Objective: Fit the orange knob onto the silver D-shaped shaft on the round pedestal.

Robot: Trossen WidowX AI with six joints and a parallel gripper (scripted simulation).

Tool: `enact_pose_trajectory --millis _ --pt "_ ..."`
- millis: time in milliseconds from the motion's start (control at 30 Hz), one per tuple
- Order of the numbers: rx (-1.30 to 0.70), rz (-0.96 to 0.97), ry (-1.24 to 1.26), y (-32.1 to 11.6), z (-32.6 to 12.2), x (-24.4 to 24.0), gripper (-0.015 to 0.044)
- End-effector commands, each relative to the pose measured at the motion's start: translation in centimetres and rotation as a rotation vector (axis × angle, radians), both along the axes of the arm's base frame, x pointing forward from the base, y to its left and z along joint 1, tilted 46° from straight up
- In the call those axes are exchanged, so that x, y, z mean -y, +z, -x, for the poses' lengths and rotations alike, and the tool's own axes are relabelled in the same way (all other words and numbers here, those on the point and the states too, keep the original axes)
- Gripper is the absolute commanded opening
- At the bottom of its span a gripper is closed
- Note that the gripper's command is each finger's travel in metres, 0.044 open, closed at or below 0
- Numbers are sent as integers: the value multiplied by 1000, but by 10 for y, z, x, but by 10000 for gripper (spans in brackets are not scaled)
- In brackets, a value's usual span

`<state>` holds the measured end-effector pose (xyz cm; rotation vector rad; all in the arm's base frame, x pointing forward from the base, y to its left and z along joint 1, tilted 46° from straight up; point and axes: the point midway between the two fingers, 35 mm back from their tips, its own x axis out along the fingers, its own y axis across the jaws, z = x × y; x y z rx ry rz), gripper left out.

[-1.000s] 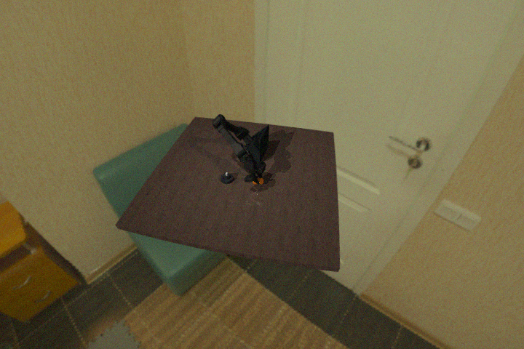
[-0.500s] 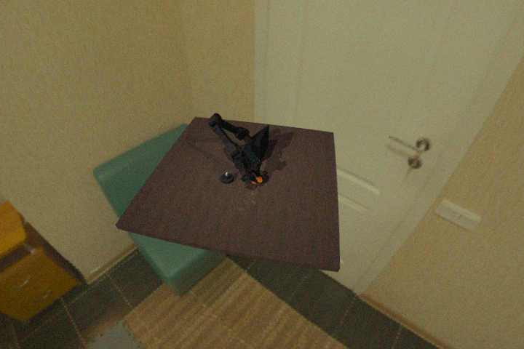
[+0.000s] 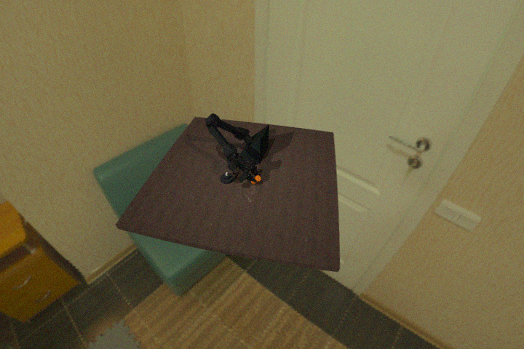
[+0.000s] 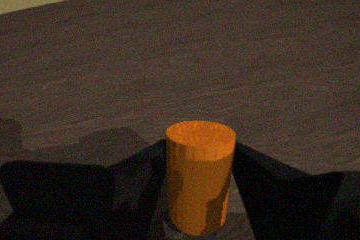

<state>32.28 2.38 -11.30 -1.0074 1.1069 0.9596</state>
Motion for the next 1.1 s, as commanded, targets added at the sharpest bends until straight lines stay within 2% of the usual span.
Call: enact_pose_trajectory --millis 0,467,633,733,1067 --pt "19 -67 13 3 3 4 179" --pt "73 -272 46 9 8 17 179" --pt "57 -211 36 10 7 15 179" --pt "65 -233 38 9 6 15 258" --pt "65 -233 38 9 6 15 260"
